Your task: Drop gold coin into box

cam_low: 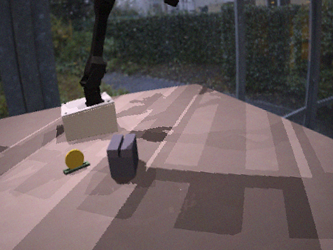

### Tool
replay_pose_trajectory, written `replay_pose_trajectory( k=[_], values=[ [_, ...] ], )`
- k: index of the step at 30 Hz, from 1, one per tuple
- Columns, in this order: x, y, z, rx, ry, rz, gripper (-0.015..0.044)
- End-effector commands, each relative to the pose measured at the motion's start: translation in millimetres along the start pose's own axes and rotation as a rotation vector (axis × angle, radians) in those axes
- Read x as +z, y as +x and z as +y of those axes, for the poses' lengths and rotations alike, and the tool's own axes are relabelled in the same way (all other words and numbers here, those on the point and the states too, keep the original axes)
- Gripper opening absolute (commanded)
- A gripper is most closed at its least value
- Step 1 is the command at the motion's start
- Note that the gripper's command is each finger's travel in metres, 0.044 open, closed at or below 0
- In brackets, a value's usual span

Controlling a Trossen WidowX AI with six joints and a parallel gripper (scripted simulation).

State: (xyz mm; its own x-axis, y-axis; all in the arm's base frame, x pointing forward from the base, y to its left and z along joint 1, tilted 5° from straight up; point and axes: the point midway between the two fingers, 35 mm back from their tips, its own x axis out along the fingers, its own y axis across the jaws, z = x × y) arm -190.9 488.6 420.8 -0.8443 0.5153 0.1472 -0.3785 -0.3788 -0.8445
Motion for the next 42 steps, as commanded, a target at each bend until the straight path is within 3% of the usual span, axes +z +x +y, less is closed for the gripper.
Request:
replay_pose_trajectory(
  k=[1,11,21,31,42],
  values=[
    [-51.9,-44.1,-16.2,-0.060,0.163,0.179,0.0161],
    [-154.8,-188.7,-42.6,-0.324,0.504,0.598,0.0161],
    [-204.1,-359.8,-33.4,-0.662,0.840,0.935,0.0161],
    [-201.1,-531.2,15.1,-1.130,1.193,1.190,0.0161],
    [-135.7,-683.0,113.1,-1.821,1.588,1.318,0.0161]
  ],
)
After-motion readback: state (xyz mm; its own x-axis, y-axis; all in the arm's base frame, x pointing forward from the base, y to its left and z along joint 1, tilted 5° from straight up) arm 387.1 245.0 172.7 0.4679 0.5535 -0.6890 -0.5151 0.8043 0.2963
